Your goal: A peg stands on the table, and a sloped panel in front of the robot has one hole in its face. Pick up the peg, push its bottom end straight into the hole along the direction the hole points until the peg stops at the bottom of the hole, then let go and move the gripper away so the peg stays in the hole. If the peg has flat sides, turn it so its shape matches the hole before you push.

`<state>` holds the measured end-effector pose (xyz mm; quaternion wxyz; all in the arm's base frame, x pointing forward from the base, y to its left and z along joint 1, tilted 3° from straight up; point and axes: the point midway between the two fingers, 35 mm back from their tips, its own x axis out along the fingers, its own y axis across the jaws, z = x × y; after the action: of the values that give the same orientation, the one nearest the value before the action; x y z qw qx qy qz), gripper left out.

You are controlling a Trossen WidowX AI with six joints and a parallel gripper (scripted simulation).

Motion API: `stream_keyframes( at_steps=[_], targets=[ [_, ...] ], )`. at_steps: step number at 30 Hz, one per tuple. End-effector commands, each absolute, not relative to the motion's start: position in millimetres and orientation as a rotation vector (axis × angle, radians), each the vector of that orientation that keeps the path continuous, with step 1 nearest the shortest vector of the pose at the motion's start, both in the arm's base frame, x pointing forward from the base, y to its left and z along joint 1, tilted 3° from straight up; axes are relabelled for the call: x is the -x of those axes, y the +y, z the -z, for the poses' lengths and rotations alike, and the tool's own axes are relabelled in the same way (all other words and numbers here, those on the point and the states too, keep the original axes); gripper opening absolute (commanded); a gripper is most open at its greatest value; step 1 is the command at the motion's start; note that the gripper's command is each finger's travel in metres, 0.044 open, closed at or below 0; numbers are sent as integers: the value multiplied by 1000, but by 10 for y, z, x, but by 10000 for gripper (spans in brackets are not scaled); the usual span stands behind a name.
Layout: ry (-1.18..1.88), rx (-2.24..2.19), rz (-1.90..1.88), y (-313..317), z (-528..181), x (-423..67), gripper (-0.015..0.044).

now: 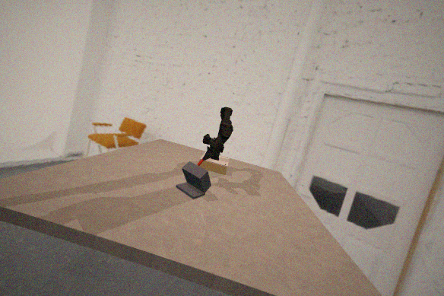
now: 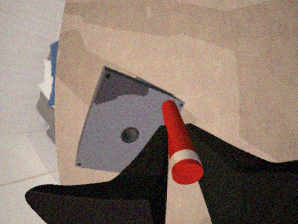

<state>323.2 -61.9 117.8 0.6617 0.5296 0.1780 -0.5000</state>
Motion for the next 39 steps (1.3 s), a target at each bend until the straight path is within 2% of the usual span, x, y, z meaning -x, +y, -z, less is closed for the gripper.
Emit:
stream_keyframes(
  at_steps=[1, 39],
  targets=[
    [398, -1175, 1113, -584, -1173, -3219, 0],
    [323, -1036, 925, -185, -1260, -3176, 0]
  ],
)
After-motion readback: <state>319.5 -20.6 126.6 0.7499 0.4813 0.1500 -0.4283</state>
